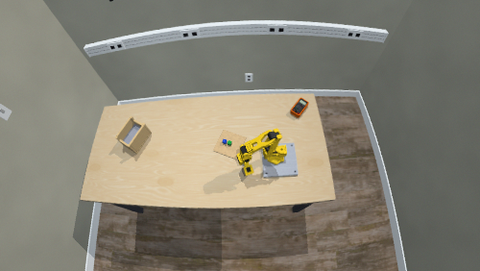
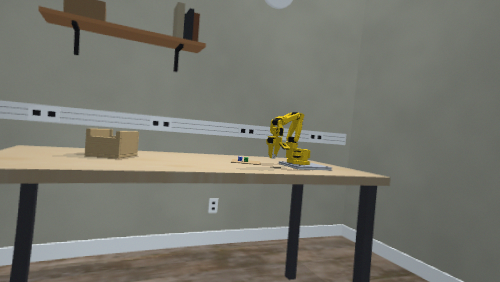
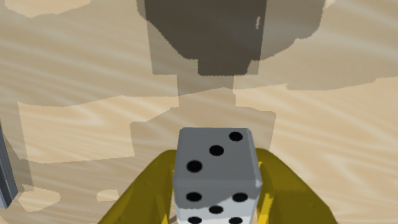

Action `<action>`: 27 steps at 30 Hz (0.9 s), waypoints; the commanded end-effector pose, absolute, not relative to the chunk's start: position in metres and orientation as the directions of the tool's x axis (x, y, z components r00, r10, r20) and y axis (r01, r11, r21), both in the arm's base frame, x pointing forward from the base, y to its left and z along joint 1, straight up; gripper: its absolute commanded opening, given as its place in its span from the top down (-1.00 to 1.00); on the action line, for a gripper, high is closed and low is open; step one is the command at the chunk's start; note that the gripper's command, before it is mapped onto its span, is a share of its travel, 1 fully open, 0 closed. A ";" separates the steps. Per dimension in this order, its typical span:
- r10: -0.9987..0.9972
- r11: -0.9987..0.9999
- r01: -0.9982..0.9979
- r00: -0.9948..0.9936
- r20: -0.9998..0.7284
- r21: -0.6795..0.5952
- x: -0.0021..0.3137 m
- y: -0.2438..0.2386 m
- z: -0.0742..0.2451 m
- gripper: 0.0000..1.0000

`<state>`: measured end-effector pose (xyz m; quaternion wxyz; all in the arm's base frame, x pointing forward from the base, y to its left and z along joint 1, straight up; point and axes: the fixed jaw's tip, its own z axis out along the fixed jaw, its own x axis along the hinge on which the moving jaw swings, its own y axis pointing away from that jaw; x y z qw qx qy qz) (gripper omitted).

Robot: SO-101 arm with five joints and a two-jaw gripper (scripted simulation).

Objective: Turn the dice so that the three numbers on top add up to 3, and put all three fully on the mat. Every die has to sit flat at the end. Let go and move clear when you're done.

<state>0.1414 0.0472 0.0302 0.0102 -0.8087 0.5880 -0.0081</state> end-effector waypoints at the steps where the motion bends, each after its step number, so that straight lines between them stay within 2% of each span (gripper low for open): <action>1: -0.946 -0.324 -0.946 0.324 0.000 -0.011 0.139 0.047 0.025 1.00; 27: -0.946 -0.324 -0.946 0.324 0.000 -0.011 0.139 0.047 0.018 1.00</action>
